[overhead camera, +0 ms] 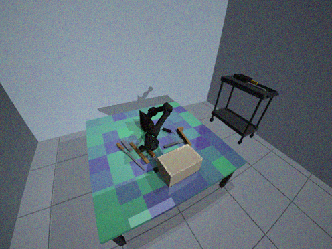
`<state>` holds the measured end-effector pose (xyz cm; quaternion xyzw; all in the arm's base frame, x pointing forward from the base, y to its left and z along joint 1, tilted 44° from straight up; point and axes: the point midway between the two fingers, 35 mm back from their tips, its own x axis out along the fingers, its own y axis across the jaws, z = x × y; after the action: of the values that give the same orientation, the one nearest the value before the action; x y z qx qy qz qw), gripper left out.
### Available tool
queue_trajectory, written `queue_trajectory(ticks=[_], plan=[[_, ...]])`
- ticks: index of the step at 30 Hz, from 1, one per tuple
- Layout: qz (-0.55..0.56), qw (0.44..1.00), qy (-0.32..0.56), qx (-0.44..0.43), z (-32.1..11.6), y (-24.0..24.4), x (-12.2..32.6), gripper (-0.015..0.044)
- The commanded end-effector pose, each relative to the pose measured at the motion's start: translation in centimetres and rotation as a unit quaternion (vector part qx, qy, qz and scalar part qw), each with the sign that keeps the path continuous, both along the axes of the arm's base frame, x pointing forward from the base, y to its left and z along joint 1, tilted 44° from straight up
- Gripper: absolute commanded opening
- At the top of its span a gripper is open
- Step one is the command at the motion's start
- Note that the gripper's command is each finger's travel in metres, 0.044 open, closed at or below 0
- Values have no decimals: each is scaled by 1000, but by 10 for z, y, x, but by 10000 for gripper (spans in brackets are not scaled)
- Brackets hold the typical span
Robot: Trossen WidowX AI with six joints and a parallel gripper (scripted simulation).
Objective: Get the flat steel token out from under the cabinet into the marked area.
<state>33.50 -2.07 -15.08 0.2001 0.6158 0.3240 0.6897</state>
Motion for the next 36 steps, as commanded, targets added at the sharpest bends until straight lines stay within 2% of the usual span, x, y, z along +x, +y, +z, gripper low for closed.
queue_trajectory(ticks=[1,36], plan=[[2,1000,0,0,-2,0,-7,0],[2,1000,2,-1,-12,-9,-55,0]])
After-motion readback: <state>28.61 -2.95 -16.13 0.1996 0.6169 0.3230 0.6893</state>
